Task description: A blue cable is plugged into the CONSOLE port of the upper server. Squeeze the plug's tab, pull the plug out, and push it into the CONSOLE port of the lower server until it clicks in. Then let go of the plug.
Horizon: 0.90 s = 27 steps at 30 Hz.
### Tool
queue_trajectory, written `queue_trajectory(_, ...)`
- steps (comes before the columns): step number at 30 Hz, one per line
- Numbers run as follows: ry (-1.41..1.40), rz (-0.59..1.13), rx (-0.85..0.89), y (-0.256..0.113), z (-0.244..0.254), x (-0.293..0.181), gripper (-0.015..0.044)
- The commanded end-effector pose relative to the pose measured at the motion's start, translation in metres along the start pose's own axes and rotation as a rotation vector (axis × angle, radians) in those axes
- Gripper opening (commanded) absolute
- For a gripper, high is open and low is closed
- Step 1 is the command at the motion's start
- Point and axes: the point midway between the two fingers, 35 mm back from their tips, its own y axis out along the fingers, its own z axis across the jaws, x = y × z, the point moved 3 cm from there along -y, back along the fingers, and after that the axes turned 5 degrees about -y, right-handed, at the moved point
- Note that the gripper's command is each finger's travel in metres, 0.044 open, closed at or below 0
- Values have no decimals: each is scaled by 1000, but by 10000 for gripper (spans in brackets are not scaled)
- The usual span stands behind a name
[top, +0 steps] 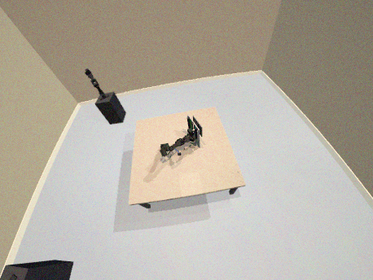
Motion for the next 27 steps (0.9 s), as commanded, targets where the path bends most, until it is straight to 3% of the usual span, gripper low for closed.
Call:
queue_trajectory(1, 0, 0, 0, 0, 0, 0, 184)
queue_trajectory(11, 0, 0, 0, -2, 0, -1, 440)
queue_trajectory(27, 0, 1, 0, -10, 5, -5, 440)
